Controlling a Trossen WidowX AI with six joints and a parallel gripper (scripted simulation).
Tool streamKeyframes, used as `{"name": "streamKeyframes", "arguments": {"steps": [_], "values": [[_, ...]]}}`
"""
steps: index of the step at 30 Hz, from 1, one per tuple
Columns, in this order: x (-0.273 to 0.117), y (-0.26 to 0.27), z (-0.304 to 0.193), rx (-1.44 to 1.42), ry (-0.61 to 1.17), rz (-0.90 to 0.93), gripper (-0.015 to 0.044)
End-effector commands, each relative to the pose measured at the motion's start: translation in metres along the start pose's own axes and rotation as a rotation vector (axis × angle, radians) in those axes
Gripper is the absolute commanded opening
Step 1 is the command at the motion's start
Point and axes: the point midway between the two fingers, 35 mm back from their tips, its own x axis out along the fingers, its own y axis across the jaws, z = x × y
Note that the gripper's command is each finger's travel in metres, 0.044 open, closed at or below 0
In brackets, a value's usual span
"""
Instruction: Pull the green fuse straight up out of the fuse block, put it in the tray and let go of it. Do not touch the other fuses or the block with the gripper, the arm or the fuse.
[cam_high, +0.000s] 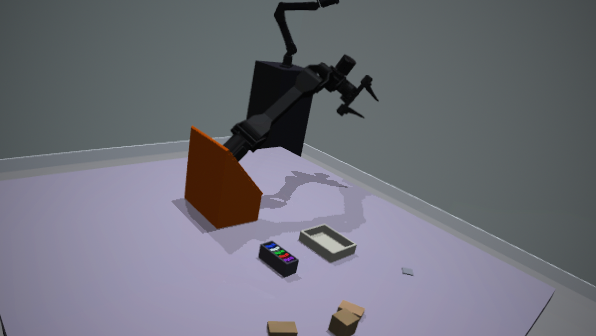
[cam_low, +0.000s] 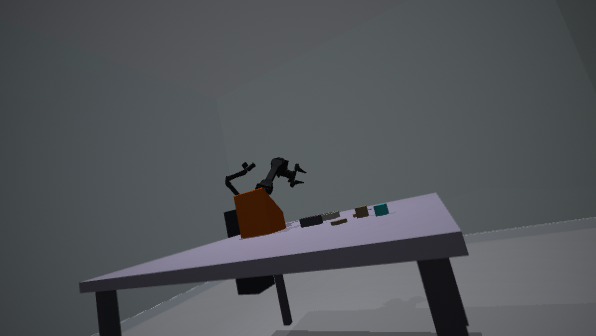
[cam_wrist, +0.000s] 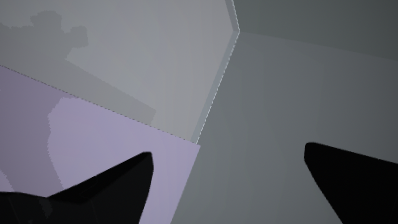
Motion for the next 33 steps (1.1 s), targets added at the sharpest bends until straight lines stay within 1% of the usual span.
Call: {"name": "streamKeyframes", "arguments": {"steps": [1,5,13,17,22,28,33], "values": [[0.001,0.0,0.0,-0.003,0.0,-0.002,0.0374],[0.021,0.009,0.004,-0.072,-0.002,-0.048,0.0269],[0.112,0.05,0.002,-0.345,-0.002,-0.15,0.0061],[0.162,0.073,-0.014,-0.481,0.004,-0.149,0.0061],[0.223,0.104,-0.049,-0.634,0.014,-0.102,0.0061],[0.283,0.138,-0.106,-0.772,0.029,0.003,0.0061],[0.322,0.165,-0.165,-0.849,0.043,0.122,0.0061]]}}
